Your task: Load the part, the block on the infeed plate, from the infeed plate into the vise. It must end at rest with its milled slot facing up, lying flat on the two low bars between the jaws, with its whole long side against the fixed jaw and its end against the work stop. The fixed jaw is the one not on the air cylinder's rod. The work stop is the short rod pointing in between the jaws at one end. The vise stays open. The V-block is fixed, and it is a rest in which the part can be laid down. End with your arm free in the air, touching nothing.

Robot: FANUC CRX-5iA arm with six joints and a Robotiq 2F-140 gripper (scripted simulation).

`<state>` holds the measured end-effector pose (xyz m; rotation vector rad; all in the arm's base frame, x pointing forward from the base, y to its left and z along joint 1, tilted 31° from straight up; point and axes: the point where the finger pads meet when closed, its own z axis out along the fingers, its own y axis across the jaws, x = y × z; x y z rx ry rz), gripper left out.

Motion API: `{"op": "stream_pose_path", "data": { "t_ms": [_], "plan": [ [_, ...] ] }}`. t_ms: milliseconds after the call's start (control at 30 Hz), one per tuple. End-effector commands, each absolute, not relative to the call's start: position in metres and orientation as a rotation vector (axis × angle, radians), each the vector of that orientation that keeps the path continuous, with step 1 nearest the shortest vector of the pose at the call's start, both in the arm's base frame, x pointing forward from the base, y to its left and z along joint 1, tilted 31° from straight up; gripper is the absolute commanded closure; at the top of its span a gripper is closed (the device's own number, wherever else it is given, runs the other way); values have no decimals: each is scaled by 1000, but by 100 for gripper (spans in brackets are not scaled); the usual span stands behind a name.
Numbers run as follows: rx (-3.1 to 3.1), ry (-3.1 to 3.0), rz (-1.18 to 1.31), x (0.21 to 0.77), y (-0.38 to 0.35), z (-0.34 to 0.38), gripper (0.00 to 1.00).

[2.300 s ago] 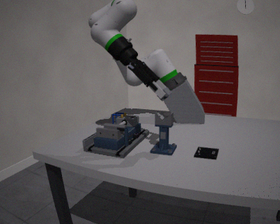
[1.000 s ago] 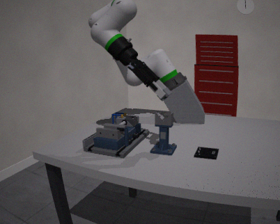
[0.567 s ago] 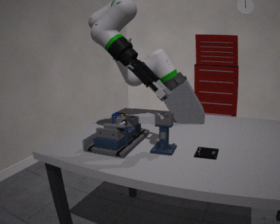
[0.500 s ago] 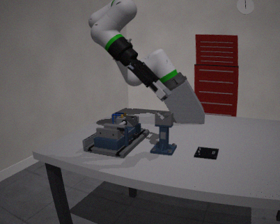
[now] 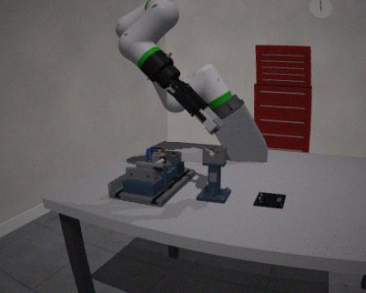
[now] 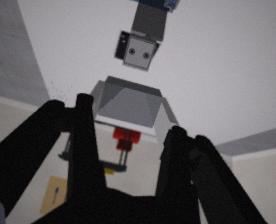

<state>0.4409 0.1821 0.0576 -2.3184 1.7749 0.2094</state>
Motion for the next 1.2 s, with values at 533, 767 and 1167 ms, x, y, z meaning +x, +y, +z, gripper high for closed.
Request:
{"op": "stream_pose_path", "data": {
  "t_ms": [533,767,1167],
  "plan": [
    [-2319,1774,209,444,175,45,100],
    [-2319,1774,209,446,171,38,100],
    [-2319,1774,209,448,166,28,100]
  ]
}}
